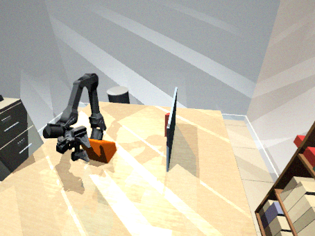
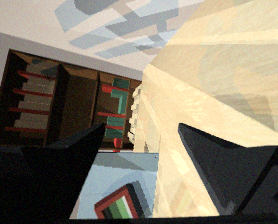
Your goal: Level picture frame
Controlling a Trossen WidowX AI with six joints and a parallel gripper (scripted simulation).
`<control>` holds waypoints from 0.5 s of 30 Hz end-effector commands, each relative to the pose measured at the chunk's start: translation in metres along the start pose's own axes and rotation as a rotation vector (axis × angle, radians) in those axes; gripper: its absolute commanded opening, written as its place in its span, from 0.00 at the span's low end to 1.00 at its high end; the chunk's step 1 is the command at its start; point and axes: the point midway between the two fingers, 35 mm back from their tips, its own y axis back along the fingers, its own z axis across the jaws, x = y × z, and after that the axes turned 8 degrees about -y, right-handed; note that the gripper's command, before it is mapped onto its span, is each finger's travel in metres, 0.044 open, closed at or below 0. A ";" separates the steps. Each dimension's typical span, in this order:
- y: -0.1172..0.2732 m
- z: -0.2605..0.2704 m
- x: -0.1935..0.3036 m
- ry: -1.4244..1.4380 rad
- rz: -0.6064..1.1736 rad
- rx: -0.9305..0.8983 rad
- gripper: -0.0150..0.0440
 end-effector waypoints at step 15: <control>-0.070 0.013 0.086 0.420 -0.067 0.474 0.69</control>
